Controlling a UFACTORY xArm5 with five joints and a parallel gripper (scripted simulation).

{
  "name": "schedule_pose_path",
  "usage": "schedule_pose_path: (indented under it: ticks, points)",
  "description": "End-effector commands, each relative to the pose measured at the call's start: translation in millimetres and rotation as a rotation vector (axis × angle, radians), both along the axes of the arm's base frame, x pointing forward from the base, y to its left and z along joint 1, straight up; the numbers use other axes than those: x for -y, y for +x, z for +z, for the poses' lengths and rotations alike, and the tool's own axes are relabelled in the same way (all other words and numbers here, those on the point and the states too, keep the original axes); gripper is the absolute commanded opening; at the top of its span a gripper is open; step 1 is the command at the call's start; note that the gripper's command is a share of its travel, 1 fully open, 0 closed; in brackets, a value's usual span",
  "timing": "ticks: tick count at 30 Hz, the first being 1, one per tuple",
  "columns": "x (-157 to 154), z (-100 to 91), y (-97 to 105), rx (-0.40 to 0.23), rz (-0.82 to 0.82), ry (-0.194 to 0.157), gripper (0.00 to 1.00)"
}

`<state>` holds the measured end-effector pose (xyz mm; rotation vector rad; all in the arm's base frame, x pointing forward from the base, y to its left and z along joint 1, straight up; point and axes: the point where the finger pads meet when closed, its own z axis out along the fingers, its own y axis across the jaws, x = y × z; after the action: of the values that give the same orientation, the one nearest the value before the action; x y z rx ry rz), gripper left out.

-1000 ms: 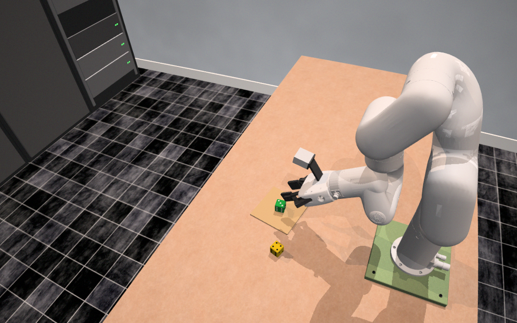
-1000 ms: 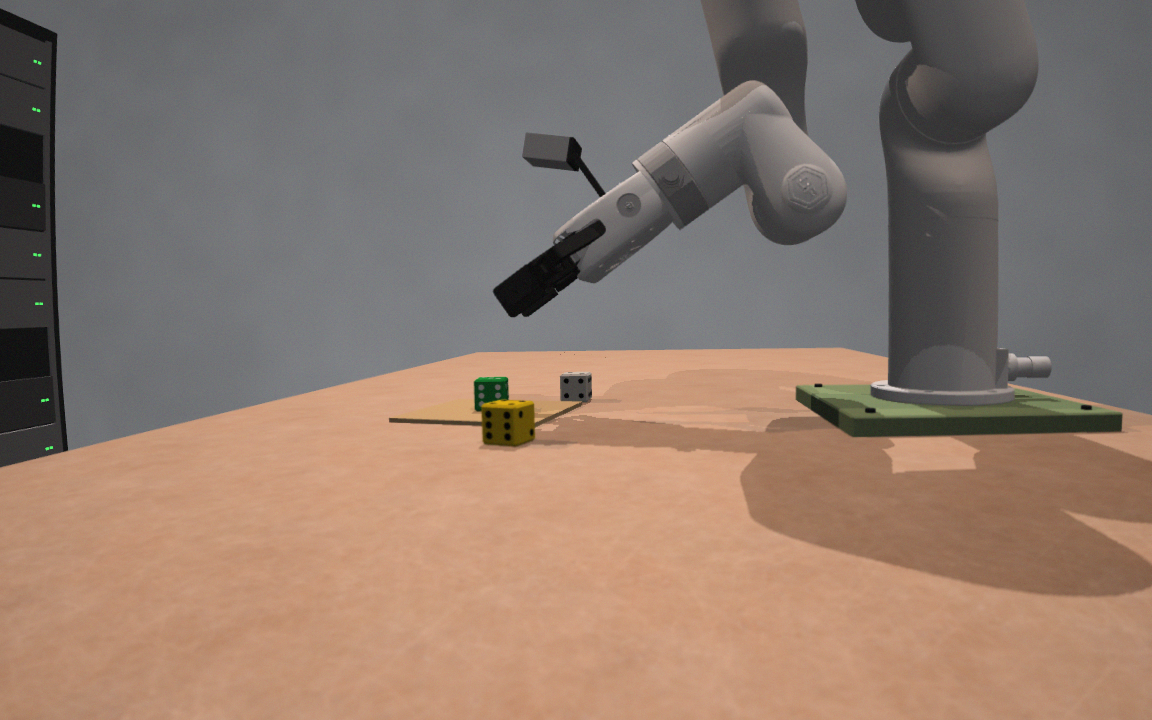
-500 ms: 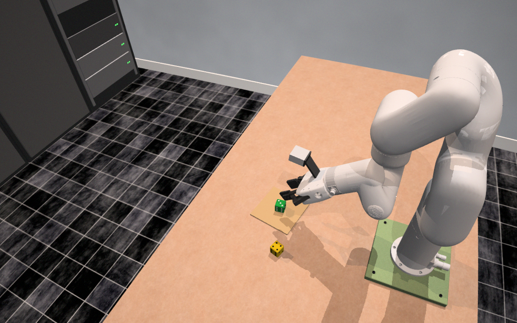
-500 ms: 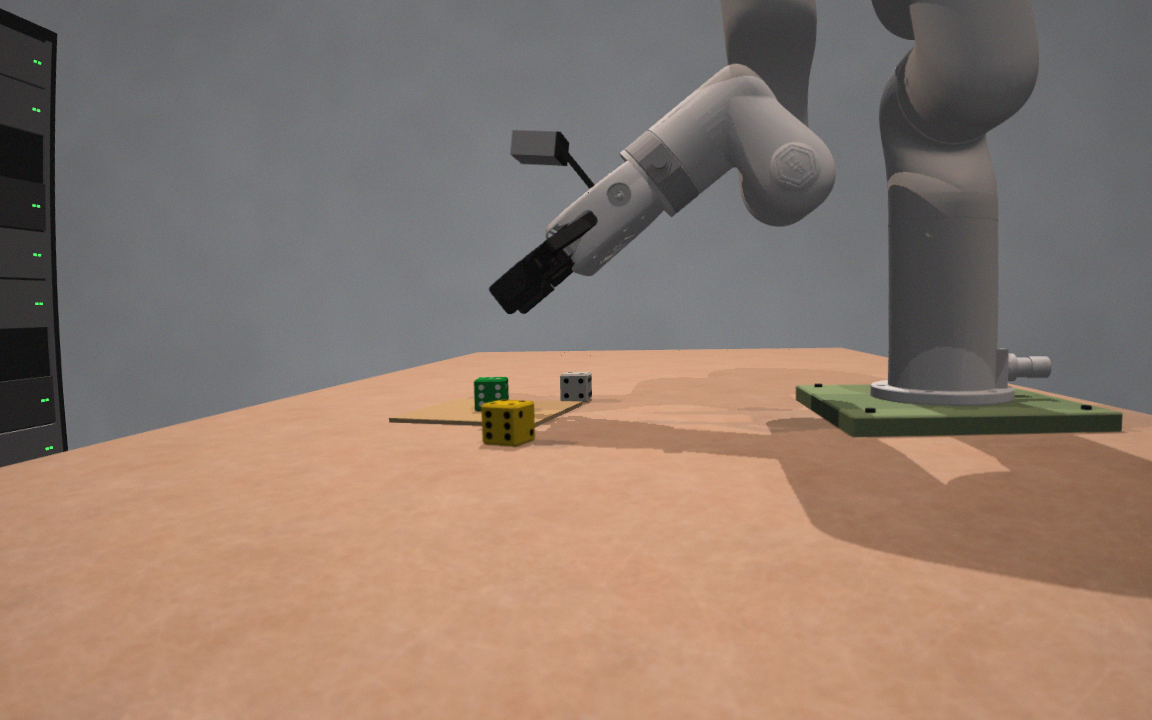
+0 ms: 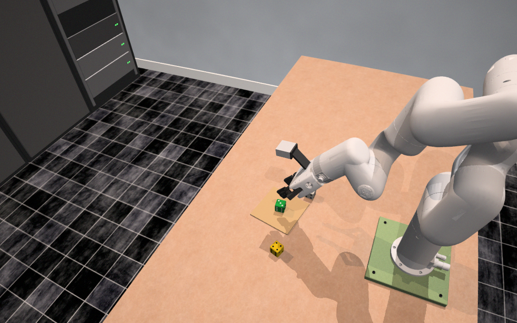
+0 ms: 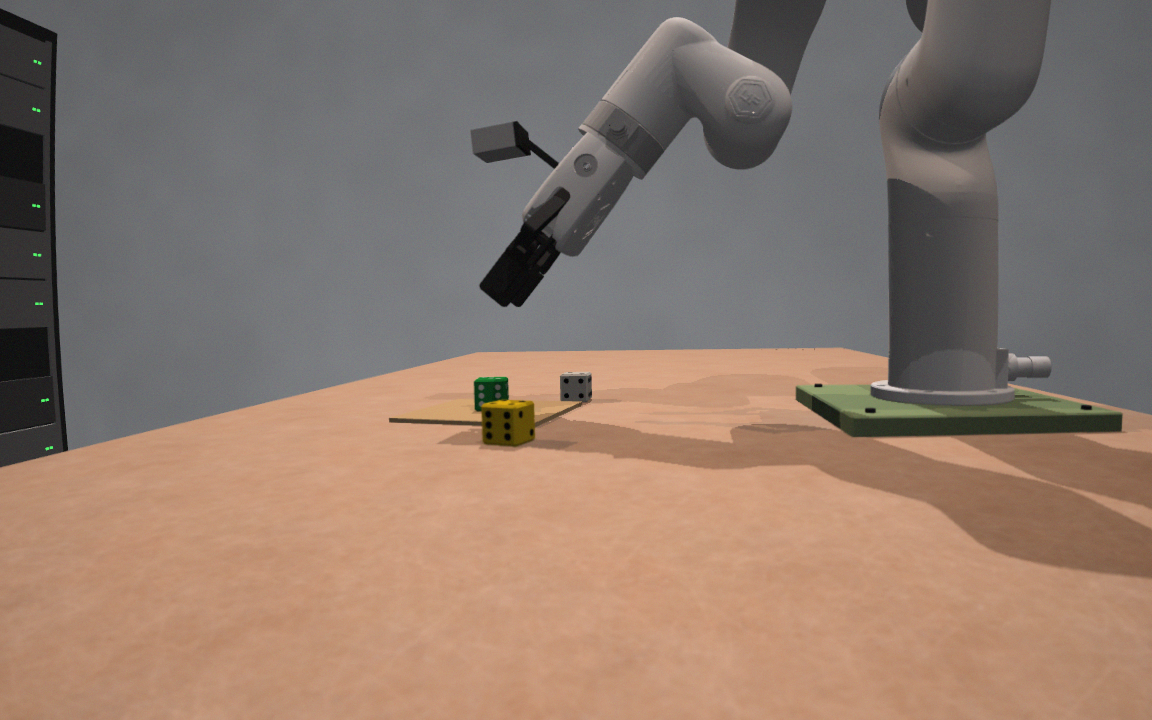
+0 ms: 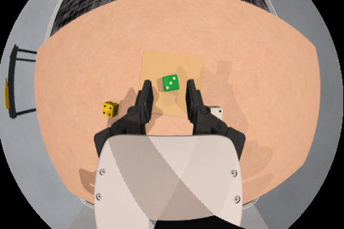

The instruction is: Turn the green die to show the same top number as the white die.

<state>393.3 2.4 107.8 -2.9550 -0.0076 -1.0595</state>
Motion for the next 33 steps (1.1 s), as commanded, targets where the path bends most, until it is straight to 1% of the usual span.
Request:
schedule_pose_path:
  ticks: [1,2,5,7,10,11,16,17,18,19,22,25,28,30,33]
  points:
    - [-0.1,2.6,8.9,-0.171,0.000,-0.001,0.47]
    - [-0.1,2.9,10.0,-0.189,0.000,-0.001,0.47]
    - [-0.1,3.0,10.2,-0.193,0.000,-0.001,0.47]
    - [-0.2,6.2,13.8,-0.278,0.000,-0.002,0.47]
    - [-0.2,6.9,16.6,-0.323,0.000,-0.002,0.47]
    - [-0.2,7.6,18.2,-0.354,0.000,-0.002,0.47]
    - [-0.2,10.4,22.8,-0.450,0.000,-0.003,0.47]
    - [-0.2,11.0,24.3,-0.478,0.000,-0.003,0.47]
    - [-0.2,11.2,24.9,-0.488,0.000,-0.003,0.47]
    - [-0.2,12.2,26.4,-0.521,0.000,-0.003,0.47]
    - [-0.2,12.3,26.5,-0.524,0.000,-0.003,0.47]
    - [-0.1,14.5,31.0,-0.611,0.000,-0.004,0.47]
    - [0.0,16.0,33.5,-0.666,0.000,-0.004,0.47]
    - [0.0,16.6,34.3,-0.684,0.000,-0.004,0.47]
    - [0.0,16.9,34.6,-0.692,0.000,-0.004,0.47]
